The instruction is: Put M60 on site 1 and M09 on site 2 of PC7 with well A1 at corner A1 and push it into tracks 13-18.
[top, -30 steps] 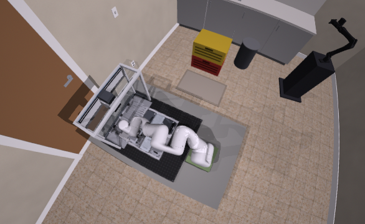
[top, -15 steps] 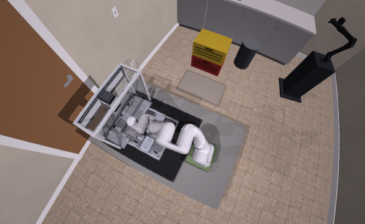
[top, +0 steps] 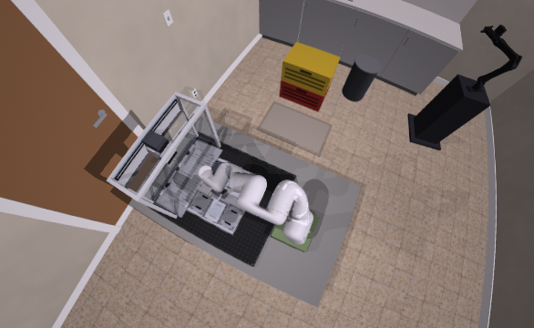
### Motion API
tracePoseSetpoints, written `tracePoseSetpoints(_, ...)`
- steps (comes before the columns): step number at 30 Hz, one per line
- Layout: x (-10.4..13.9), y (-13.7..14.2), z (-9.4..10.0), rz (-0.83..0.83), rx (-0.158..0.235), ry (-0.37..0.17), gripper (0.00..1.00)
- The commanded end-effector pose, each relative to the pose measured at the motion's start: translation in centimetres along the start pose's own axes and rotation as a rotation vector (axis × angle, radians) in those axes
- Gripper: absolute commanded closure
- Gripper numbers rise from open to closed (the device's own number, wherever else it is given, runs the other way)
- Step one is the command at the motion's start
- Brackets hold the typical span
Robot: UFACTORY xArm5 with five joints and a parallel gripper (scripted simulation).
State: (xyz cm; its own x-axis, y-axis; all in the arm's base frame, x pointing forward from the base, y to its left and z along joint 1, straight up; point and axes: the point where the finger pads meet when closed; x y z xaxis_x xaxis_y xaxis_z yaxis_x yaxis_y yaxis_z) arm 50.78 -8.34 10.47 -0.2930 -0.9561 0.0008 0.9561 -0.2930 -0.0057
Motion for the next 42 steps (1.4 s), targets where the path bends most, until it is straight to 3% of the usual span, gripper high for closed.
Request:
tracePoseSetpoints(1,1.4,-0.8,0.2,0.000,0.005,0.003,1.00)
tracePoseSetpoints(29,12.2,-8.0,0.1,0.000,0.005,0.003,1.00)
tracePoseSetpoints(36,14.3,-9.4,0.1,0.000,0.004,0.002,1.00)
tracePoseSetpoints(42,14.4,-9.4,0.1,0.000,0.004,0.002,1.00)
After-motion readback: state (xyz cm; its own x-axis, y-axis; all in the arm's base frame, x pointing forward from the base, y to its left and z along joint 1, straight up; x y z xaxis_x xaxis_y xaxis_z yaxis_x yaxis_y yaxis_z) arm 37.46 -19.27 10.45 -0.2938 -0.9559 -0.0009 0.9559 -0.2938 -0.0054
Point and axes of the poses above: the point where the finger pads meet when closed, its own z axis back along the fingers, its own y axis across the jaws, x = y × z, and after that the axes turned 6 degrees about -z, right-handed
